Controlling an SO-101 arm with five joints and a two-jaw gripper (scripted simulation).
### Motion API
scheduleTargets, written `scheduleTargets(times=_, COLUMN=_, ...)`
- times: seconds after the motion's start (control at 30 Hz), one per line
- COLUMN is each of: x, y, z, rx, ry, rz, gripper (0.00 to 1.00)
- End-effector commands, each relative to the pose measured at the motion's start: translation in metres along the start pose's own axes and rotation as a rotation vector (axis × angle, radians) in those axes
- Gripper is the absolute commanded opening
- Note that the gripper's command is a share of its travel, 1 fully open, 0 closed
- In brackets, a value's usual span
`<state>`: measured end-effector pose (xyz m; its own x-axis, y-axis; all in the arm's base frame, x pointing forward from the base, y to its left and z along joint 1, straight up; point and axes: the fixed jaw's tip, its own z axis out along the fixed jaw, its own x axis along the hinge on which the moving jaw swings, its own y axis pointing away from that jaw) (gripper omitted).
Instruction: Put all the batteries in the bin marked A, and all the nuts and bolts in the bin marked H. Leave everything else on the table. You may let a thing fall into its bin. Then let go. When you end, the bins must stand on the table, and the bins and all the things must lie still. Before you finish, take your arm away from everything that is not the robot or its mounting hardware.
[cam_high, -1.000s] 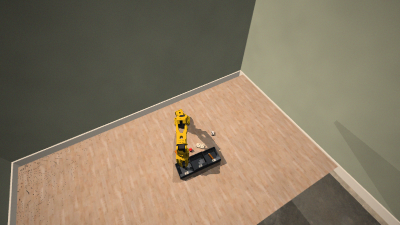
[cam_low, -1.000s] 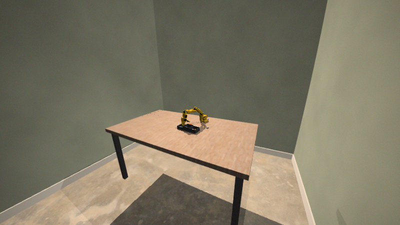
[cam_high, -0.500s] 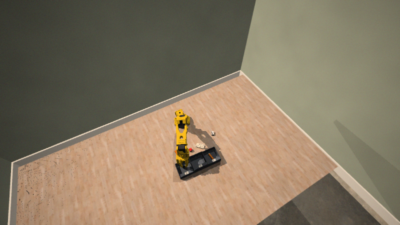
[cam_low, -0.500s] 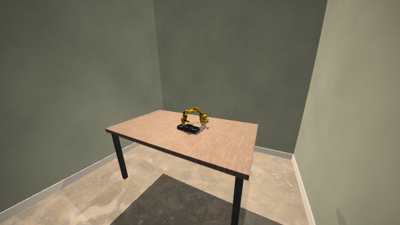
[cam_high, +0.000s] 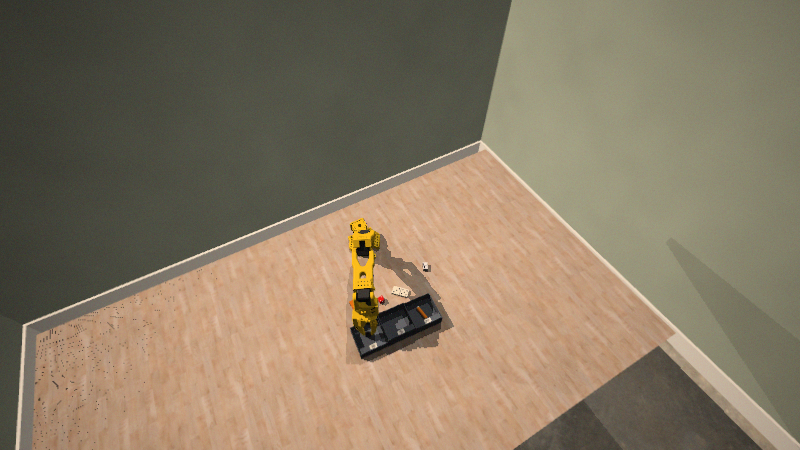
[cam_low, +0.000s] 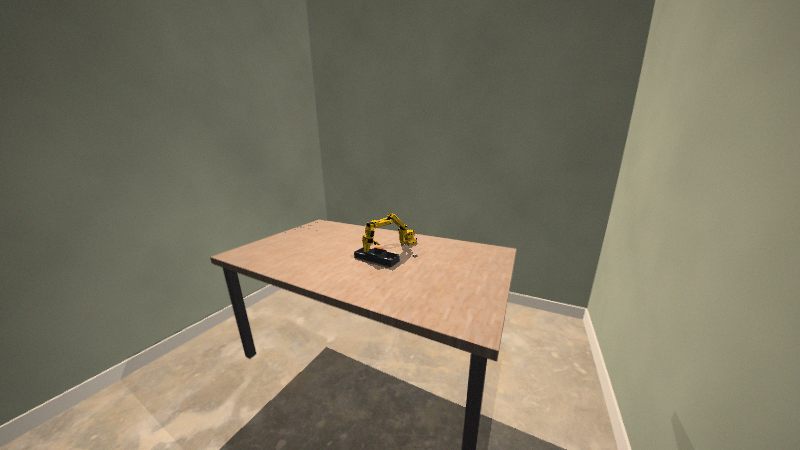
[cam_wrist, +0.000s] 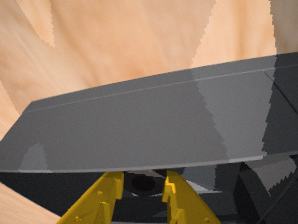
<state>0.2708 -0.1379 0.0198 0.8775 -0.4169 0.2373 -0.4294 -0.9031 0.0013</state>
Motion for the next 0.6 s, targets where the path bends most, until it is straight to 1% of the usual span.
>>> scheduleTargets(times=0.0, x=0.0131, y=0.0029, z=-0.0191, rx=-0.002, ry=0.085, rz=0.000, gripper=0.04)
scheduleTargets(times=0.07, x=0.0131, y=0.0029, z=-0.0191, rx=-0.002, ry=0.085, rz=0.000, gripper=0.04)
scheduleTargets(times=0.4, x=0.0131, y=0.0029, z=-0.0191, rx=-0.002, ry=0.085, rz=0.000, gripper=0.14)
scheduleTargets(times=0.57, x=0.0131, y=0.0029, z=-0.0191, rx=-0.002, ry=0.085, rz=0.000, gripper=0.17)
